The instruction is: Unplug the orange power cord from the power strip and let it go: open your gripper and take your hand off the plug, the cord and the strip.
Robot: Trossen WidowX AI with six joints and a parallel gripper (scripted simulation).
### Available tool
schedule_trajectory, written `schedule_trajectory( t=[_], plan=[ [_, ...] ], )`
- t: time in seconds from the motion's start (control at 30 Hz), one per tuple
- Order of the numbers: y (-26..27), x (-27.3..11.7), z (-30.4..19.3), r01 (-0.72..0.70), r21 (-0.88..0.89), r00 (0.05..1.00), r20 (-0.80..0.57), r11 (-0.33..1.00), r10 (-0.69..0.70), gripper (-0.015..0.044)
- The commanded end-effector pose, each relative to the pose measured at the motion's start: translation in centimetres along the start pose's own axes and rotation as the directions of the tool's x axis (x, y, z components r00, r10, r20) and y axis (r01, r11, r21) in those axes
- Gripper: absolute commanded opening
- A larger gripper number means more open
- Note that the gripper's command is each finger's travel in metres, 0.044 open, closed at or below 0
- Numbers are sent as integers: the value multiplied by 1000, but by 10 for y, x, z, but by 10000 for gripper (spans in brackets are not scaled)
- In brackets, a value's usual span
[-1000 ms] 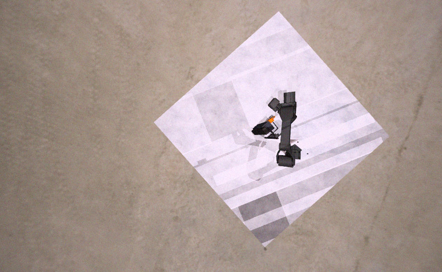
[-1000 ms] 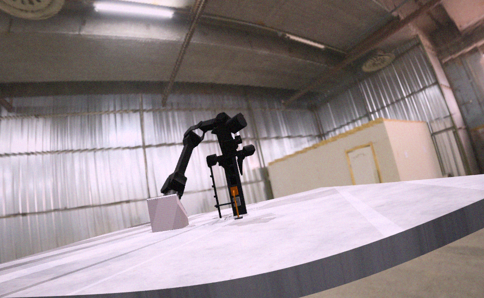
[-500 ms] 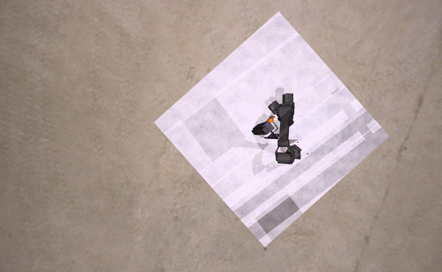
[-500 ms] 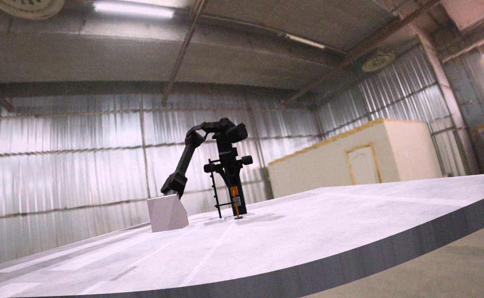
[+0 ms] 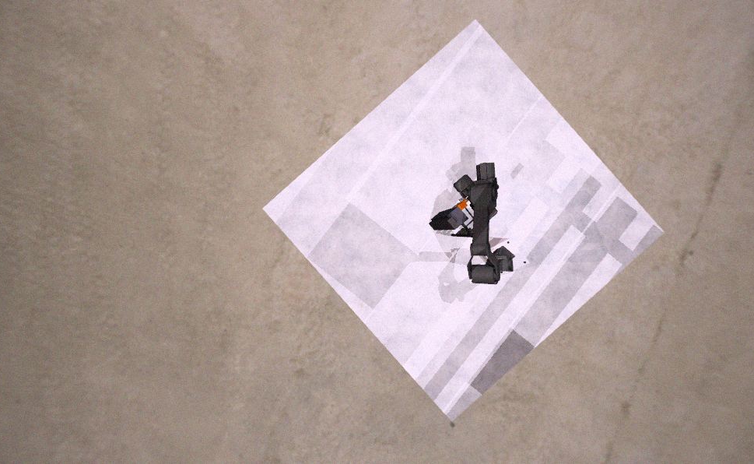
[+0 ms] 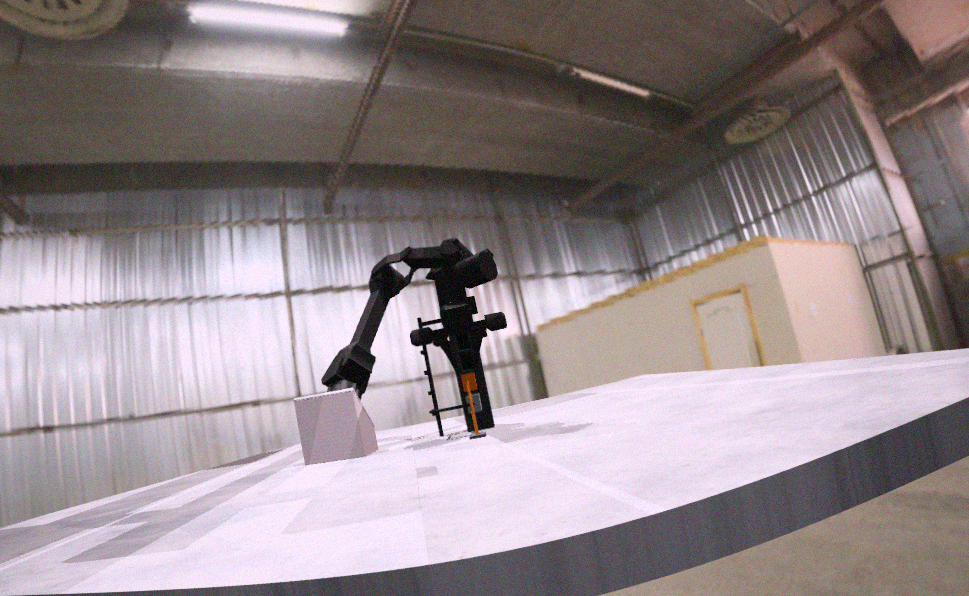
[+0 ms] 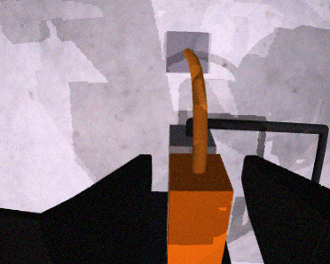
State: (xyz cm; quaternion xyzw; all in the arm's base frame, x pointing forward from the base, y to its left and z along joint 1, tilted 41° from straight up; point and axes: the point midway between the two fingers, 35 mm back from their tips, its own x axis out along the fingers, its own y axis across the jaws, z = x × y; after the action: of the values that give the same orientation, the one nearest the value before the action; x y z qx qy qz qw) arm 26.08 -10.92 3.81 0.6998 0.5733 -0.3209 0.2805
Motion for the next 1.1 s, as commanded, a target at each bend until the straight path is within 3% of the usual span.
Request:
schedule_trajectory(
  t=[0.0, 0.87, 1.0, 1.07],
  plan=[
    [-1, 1, -9, 2, 5, 1000, -6, 1000, -2, 160],
    [-2, 13, -23, 2, 5, 1000, -8, 1000, -2, 160],
    [-2, 10, -23, 3, 1, 1000, -5, 1000, -3, 55],
    [-2, 10, -23, 3, 1, 1000, -5, 1000, -3, 42]
  ],
)
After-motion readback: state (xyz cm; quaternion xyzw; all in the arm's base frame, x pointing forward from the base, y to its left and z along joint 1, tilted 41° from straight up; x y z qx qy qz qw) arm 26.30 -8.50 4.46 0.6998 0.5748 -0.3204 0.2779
